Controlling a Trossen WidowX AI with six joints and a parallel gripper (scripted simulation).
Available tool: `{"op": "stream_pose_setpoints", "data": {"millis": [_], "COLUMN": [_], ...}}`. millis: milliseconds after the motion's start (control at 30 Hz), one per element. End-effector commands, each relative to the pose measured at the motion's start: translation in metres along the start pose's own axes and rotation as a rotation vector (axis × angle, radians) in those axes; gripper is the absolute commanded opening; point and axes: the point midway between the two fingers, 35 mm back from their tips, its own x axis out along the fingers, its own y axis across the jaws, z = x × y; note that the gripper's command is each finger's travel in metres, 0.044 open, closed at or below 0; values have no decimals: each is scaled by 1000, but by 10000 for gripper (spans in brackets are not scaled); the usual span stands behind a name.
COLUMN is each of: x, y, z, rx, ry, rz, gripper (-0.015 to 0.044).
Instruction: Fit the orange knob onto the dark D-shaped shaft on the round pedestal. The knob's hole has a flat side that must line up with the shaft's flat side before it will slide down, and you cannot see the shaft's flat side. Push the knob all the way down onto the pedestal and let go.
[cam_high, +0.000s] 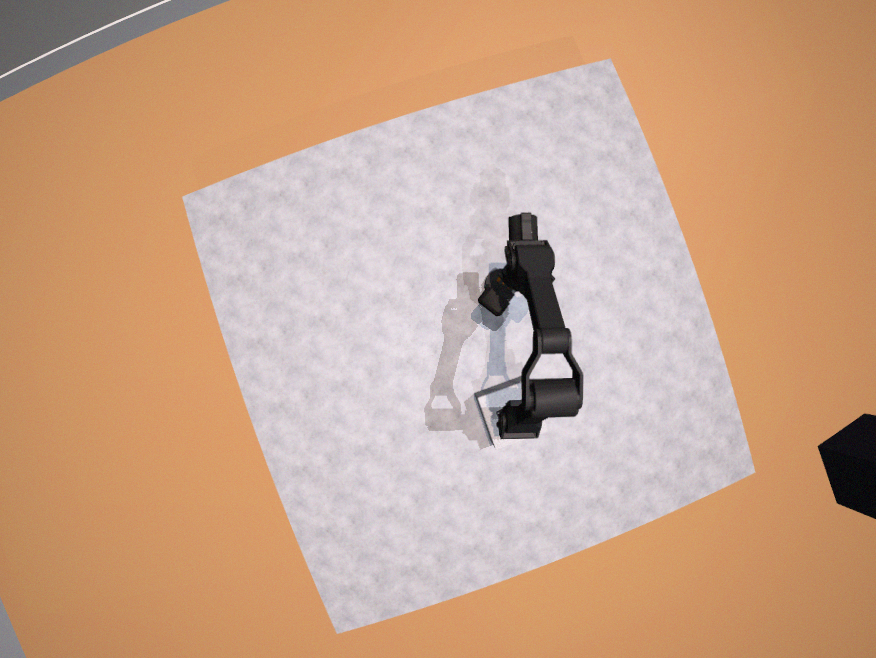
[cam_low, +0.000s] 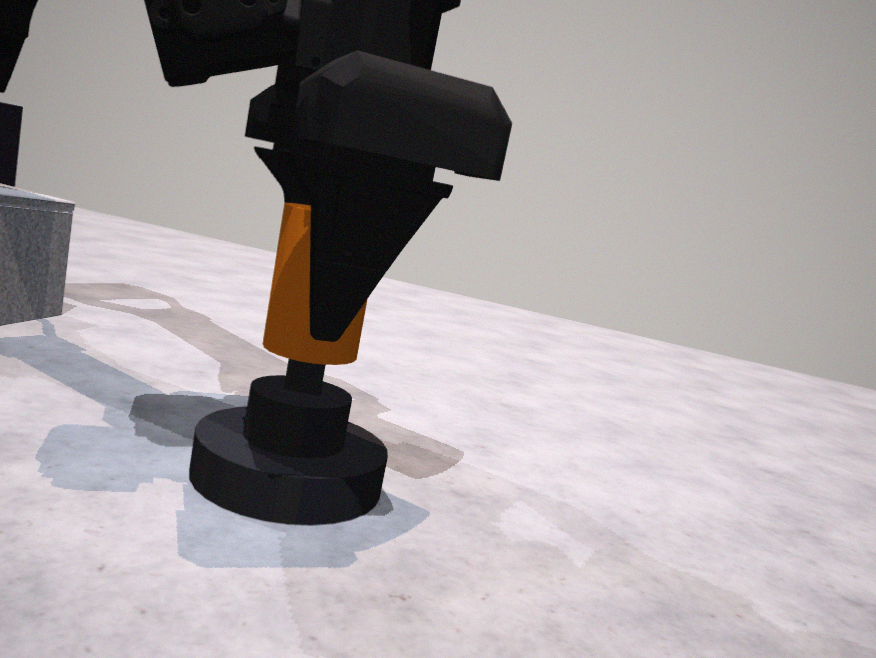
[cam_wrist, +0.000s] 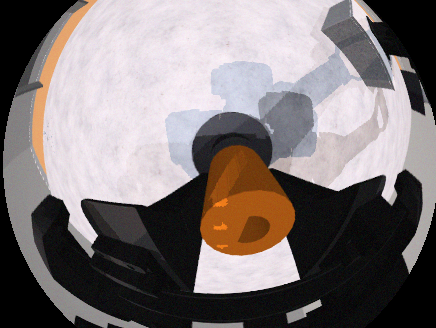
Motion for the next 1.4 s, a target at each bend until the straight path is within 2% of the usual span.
{"op": "stream_pose_setpoints", "data": {"millis": [0, 1367], "x": [1, 11], "y": [0, -2], "z": [0, 1], "rx": [4, 1], "ry": [1, 1], "rz": [-1, -1], "gripper": [0, 0]}}
